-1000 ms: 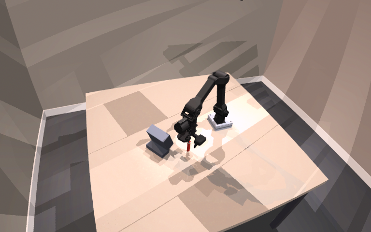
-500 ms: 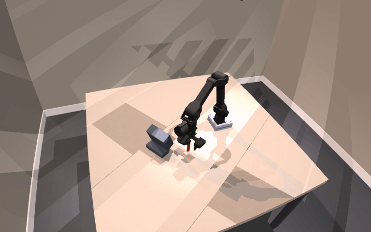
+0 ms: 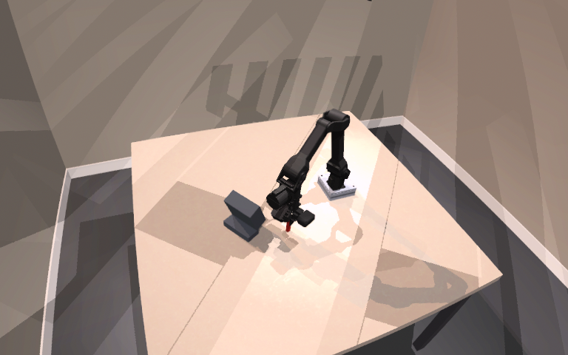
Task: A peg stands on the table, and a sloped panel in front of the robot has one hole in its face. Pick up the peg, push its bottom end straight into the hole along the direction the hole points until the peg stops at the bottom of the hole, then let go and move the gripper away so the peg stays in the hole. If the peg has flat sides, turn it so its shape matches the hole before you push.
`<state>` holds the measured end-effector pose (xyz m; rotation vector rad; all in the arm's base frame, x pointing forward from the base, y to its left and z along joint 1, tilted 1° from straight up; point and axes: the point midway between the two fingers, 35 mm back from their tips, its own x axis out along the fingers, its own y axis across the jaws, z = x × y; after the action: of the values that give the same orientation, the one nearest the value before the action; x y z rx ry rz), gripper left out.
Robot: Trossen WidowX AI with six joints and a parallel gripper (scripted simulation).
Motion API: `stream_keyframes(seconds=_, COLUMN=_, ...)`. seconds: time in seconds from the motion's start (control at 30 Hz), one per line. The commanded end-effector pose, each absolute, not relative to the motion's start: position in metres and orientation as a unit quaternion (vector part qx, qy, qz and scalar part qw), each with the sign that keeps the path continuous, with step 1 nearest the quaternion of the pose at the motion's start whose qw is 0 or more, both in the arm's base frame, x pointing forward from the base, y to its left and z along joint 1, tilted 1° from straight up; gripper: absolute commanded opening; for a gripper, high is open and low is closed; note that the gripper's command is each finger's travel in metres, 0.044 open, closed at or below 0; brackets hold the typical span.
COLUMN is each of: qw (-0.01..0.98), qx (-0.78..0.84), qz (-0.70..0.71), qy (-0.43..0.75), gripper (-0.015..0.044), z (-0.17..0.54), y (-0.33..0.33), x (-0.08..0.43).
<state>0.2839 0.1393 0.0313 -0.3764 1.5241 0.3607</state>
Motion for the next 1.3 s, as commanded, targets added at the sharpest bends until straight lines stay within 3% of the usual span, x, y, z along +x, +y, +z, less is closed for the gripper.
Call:
stream_keyframes(seconds=0.0, qw=0.693, qx=-0.168, qz=0.162, qy=0.682, gripper=0.0033, z=0.032, y=0.139, x=0.284)
stream_keyframes(seconds=0.17, qw=0.693, qx=-0.168, qz=0.162, qy=0.682, gripper=0.0000, z=0.032, y=0.139, x=0.284)
stream_keyframes(seconds=0.53, qw=0.693, qx=-0.168, qz=0.162, qy=0.682, gripper=0.0000, z=0.036, y=0.140, x=0.284)
stream_keyframes(seconds=1.27, qw=0.693, qx=-0.166, qz=0.165, qy=0.682, gripper=0.0000, z=0.111, y=0.137, x=0.284)
